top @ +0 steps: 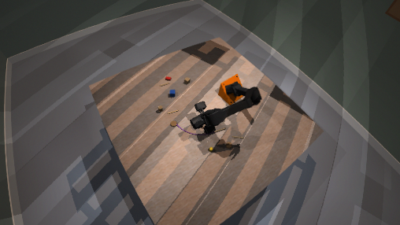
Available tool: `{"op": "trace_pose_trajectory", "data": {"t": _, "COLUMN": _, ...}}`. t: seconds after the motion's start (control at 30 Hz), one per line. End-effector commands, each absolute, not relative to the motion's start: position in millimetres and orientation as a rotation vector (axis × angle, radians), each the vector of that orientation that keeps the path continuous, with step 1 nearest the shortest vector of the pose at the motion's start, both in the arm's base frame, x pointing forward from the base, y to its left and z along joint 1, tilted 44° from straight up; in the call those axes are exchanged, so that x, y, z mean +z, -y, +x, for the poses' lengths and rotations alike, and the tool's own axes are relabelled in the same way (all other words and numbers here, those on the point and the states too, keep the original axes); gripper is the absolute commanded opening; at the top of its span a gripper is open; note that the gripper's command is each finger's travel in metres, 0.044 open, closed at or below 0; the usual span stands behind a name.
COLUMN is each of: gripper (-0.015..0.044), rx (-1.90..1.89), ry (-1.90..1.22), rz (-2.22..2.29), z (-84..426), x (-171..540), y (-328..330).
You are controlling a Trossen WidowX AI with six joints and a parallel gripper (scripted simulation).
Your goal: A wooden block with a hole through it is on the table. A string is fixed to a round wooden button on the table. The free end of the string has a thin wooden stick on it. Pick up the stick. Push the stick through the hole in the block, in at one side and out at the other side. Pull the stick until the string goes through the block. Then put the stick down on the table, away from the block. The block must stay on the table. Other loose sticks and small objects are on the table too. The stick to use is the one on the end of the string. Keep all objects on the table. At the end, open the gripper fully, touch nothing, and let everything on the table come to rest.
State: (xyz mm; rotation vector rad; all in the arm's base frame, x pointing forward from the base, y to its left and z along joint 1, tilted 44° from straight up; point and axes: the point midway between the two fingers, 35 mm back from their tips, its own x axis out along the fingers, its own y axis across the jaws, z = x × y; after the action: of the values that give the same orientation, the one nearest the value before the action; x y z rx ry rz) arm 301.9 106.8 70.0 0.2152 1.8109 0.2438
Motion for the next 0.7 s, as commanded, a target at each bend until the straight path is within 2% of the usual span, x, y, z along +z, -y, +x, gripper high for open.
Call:
{"op": "trace_pose_trajectory", "data": {"t": 0.0, "gripper": 0.0440, "rx": 0.998, "ry": -1.497, "rz": -0.126, "z": 294.4, "x": 60.6, "y": -97.9}}
{"op": "trace_pose_trajectory", "data": {"t": 0.67, "gripper": 0.0440, "rx": 1.580, "ry": -0.764, "rz": -0.622, "z": 294.4, "x": 58.9, "y": -89.0}}
